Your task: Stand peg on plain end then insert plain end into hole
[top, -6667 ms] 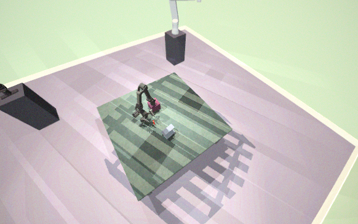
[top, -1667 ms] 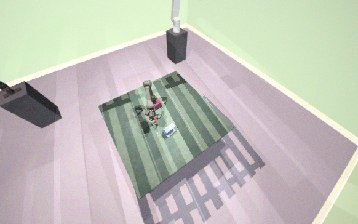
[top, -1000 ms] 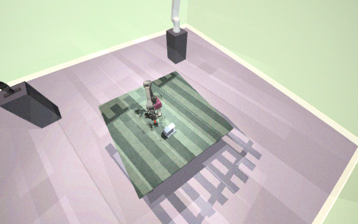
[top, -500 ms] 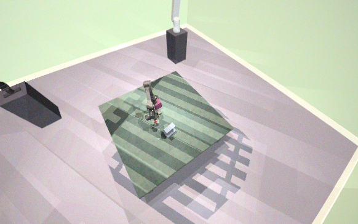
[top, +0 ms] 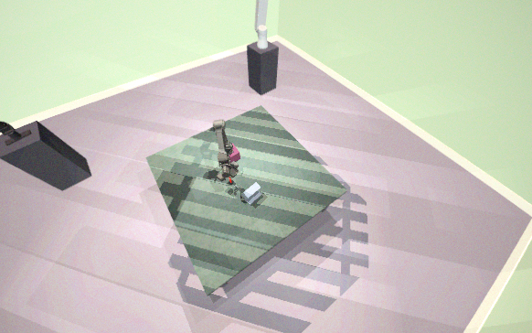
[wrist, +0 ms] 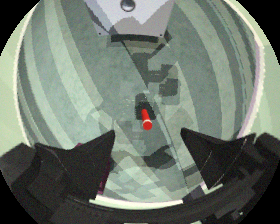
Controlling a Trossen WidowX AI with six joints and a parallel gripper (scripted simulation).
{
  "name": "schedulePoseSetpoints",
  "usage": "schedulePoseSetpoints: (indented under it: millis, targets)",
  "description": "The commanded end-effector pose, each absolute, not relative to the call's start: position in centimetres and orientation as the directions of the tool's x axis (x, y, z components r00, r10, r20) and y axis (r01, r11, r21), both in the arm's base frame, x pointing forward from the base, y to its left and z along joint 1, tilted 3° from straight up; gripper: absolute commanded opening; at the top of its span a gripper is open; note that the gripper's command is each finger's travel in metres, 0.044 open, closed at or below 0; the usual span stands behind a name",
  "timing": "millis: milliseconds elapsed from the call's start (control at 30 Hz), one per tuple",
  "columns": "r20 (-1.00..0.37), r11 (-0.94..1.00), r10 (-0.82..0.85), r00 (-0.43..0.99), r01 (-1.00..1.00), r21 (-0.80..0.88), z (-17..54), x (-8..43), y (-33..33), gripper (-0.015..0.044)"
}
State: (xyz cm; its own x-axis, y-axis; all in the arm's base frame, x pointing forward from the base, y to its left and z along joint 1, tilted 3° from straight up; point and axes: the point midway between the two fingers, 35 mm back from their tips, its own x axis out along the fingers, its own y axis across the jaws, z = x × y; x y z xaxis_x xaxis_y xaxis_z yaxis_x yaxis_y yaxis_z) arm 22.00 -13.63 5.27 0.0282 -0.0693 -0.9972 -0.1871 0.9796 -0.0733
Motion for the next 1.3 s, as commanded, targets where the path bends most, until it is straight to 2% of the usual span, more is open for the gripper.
schedulePoseSetpoints:
  millis: [0,1267]
  targets:
    - [-0.997,0.968,-0.072,0.026,-0.238,-0.076,5.2,22.0,-13.7,0.044]
    - [-0.997,0.968,-0.072,0.025,-0.238,-0.076,-0.3,22.2,-14.1,0.044]
